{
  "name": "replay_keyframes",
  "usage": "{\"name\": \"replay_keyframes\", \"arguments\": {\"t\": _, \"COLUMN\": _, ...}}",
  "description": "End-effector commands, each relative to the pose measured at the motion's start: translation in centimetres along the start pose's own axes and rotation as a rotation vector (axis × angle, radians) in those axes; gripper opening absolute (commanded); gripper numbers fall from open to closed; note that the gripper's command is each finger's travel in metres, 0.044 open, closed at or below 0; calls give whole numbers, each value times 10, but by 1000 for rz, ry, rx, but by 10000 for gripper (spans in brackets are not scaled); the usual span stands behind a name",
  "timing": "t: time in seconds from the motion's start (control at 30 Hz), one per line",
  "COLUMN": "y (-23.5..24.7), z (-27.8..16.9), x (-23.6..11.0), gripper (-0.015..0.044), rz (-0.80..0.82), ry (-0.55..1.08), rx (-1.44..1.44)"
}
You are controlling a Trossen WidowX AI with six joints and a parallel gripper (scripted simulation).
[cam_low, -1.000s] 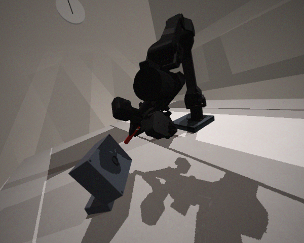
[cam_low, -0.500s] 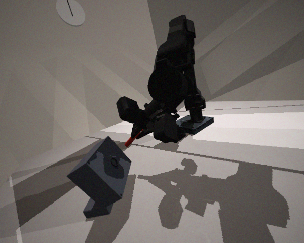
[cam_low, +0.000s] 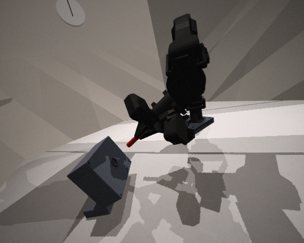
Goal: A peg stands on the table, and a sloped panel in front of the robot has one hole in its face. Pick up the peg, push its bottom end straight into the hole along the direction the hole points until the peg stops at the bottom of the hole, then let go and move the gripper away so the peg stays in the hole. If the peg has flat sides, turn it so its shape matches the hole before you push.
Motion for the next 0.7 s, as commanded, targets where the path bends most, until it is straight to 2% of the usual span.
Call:
{"name": "replay_keyframes", "arguments": {"t": 0.0, "y": 3, "z": 6, "x": -5, "gripper": 0, "rz": -25, "ry": 10, "rx": -26}}
{"name": "replay_keyframes", "arguments": {"t": 0.67, "y": 7, "z": 25, "x": -29, "gripper": 0, "rz": -134, "ry": 35, "rx": -80}}
Point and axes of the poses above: the point midway between the two fingers, 35 mm back from their tips, its own x axis out along the fingers, its own y axis across the jaws, z = x × y, the point moved 8 cm from there along -x, back along the fingers, and after that the axes turned 11 degrees about -x, right-handed, at the moved point
